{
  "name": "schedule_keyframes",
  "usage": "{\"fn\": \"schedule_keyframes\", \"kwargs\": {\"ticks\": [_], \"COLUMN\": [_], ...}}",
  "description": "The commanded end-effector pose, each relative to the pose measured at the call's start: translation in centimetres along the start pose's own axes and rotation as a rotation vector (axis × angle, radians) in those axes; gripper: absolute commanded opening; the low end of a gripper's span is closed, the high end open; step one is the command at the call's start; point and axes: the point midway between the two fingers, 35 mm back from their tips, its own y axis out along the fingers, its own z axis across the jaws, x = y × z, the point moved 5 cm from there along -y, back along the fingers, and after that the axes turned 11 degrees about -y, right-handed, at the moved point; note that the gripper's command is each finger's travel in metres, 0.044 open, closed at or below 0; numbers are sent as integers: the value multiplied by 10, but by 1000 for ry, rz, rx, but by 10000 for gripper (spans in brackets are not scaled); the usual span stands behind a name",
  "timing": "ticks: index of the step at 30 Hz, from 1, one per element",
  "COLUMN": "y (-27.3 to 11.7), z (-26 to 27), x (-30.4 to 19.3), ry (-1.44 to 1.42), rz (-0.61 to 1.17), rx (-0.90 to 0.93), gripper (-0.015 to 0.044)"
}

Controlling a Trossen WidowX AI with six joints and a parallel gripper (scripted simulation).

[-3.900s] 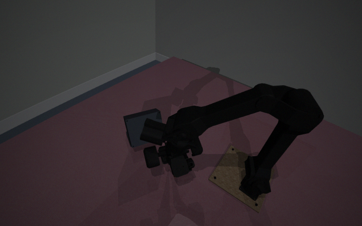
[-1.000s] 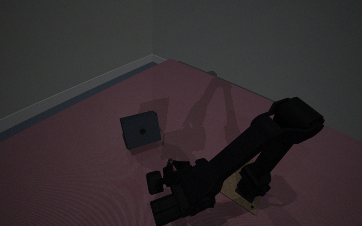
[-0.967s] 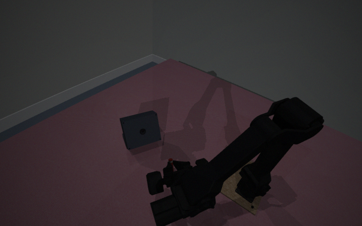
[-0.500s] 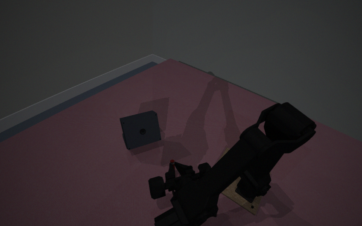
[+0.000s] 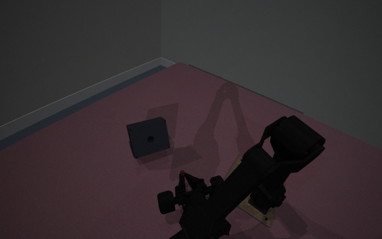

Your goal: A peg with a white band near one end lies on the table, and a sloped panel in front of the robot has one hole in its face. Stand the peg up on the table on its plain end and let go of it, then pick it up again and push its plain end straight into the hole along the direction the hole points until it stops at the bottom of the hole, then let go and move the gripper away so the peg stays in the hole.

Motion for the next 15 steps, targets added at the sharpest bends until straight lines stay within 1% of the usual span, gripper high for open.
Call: {"fn": "schedule_keyframes", "kwargs": {"ticks": [1,15], "y": [-2,-8], "z": [-2,-1], "x": [-3,-1], "ry": [13,9], "rz": [-13,-12], "rx": [-7,-7], "gripper": [49,49]}}
